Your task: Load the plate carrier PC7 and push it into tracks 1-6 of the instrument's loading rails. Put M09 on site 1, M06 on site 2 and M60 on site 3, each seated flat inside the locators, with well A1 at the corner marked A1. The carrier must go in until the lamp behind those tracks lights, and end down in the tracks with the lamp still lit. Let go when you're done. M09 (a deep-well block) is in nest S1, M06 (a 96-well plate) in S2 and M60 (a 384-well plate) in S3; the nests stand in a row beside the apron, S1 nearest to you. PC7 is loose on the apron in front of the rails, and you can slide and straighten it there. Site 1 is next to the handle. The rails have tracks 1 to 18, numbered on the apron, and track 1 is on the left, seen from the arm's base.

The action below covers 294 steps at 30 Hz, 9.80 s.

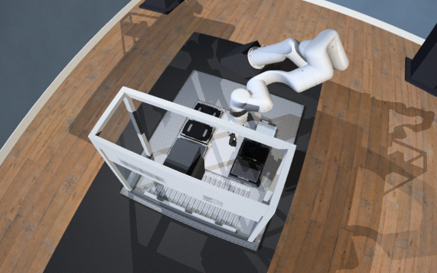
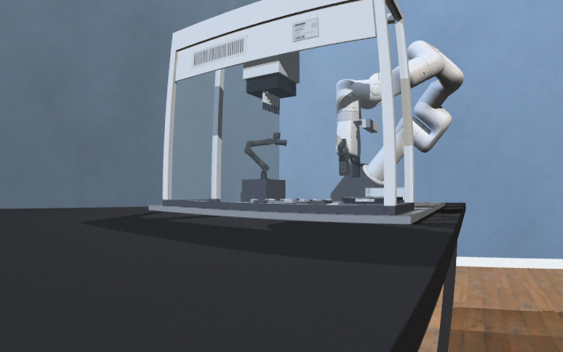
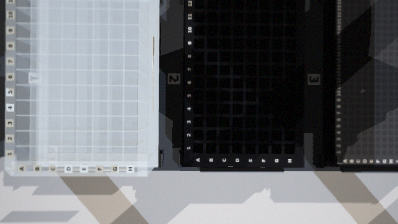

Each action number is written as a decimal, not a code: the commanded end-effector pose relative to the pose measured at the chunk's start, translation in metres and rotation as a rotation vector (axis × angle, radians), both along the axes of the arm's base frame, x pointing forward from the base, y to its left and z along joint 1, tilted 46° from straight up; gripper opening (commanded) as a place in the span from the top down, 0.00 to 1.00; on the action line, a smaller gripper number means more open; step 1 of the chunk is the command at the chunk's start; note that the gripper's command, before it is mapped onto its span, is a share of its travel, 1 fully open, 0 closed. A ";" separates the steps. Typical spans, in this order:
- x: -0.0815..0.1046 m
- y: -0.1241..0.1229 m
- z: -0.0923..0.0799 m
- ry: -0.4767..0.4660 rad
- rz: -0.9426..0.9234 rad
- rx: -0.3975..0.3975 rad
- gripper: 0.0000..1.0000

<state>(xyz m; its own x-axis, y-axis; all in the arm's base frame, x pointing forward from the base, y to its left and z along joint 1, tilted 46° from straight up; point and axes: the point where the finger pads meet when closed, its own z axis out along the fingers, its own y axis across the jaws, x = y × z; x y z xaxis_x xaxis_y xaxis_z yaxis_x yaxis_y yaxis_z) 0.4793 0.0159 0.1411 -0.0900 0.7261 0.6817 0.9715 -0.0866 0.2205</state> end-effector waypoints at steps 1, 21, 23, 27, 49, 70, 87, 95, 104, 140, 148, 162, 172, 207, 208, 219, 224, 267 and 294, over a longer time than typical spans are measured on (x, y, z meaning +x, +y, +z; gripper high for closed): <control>0.000 -0.006 0.005 -0.003 -0.004 -0.002 0.00; -0.006 -0.025 0.025 -0.004 -0.004 -0.002 0.00; -0.006 -0.025 0.025 -0.004 -0.004 -0.002 0.00; -0.006 -0.025 0.025 -0.004 -0.004 -0.002 0.00; -0.014 0.037 0.083 -0.004 -0.004 -0.001 0.00; -0.022 0.106 0.148 -0.004 -0.004 0.000 0.00; -0.024 0.118 0.159 -0.004 -0.004 0.000 0.00; -0.021 0.126 0.151 -0.004 -0.004 0.000 0.00; -0.019 0.134 0.143 -0.004 -0.004 0.000 0.00; -0.007 0.170 0.105 -0.004 -0.004 0.000 0.00; -0.005 0.177 0.098 -0.004 -0.004 0.000 0.00; -0.003 0.183 0.092 -0.004 -0.004 0.000 0.00; -0.002 0.187 0.089 -0.004 -0.004 0.000 0.00; 0.002 0.196 0.078 -0.004 -0.004 0.000 0.00; 0.002 0.195 0.078 -0.004 -0.004 0.000 0.00; 0.002 0.192 0.075 -0.004 -0.004 0.000 0.00; 0.002 0.190 0.073 -0.004 -0.004 0.000 0.00; 0.004 0.177 0.061 -0.004 -0.004 0.000 0.00; 0.005 0.168 0.052 -0.004 -0.004 0.000 0.00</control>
<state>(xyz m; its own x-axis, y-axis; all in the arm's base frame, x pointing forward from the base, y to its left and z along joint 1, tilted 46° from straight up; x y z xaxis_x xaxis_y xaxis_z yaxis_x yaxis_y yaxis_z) 0.4829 0.1863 0.1928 -0.0903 0.7261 0.6817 0.9715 -0.0865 0.2208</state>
